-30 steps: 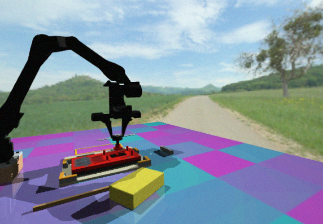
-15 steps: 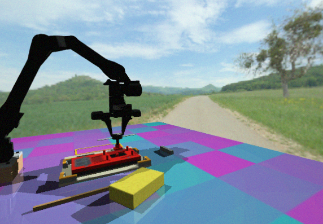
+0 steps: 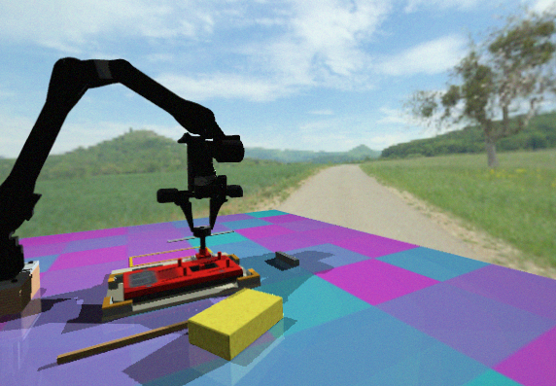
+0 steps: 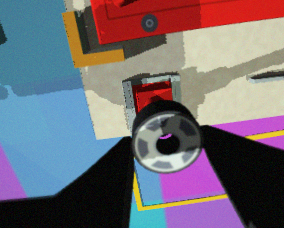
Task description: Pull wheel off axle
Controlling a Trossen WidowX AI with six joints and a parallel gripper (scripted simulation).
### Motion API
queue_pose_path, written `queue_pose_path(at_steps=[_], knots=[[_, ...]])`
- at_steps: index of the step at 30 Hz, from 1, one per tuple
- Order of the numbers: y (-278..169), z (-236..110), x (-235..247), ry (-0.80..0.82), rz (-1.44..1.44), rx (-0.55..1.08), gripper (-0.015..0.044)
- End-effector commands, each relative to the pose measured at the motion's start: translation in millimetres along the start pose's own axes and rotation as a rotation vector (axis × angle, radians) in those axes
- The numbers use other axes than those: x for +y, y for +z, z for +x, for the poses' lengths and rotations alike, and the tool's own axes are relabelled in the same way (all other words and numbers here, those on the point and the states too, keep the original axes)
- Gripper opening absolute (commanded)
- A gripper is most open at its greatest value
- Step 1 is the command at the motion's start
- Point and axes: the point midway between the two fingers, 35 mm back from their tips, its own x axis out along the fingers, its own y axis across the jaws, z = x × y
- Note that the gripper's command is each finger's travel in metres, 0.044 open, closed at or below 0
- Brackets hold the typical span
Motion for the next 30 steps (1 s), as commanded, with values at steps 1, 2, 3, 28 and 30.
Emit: queue_pose_path(at_steps=[1,2,3,28,30], knots=[[-0.2,-5.6,1.7,0.012,0.002,0.002,0.0],[-0.2,-5.8,1.7,0.012,0.002,0.002,0.0],[-0.2,-5.8,1.7,0.012,0.002,0.002,0.0],[-16.8,-31.6,-11.0,-0.001,-0.001,0.001,0.0],[-24.4,-32.3,-14.1,0.0,-0.001,0.002,0.0]])
